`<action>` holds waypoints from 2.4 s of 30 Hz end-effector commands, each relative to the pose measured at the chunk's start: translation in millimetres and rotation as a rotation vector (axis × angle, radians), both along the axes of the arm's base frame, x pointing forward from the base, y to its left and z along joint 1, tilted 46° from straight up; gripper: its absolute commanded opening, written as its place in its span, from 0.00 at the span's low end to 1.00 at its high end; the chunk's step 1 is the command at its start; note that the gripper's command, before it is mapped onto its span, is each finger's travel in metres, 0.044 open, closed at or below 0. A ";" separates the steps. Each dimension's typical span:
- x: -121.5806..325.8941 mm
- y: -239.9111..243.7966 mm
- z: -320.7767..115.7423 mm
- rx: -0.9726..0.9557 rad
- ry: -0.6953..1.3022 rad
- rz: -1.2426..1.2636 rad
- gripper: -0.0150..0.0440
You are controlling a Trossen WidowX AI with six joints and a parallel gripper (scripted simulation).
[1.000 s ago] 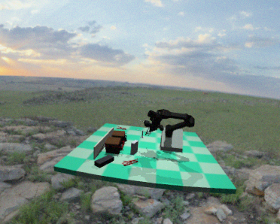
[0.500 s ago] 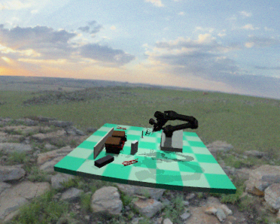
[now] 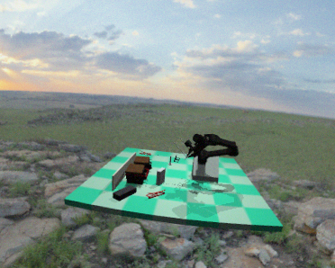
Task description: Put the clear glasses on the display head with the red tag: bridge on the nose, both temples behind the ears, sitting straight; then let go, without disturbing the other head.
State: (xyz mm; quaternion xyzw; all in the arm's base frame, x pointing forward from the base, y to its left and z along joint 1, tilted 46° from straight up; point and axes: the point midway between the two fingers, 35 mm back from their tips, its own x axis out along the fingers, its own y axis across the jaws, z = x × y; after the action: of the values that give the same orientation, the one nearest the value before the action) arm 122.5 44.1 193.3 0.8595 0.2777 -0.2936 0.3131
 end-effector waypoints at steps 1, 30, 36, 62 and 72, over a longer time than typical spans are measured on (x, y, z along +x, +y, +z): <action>-6.6 -0.6 -1.1 0.056 -0.006 -0.064 0.25; -5.2 0.1 0.7 0.043 -0.010 -0.043 0.25; 1.2 0.4 -0.6 0.018 0.018 -0.013 0.25; 52.9 -5.2 -22.5 -0.086 0.205 0.243 0.25; 72.2 -11.0 -36.8 -0.085 0.257 0.346 0.25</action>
State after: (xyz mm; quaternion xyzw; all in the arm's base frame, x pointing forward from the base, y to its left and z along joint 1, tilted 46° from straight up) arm 188.4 34.9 158.0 0.7465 0.4345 -0.3584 0.3541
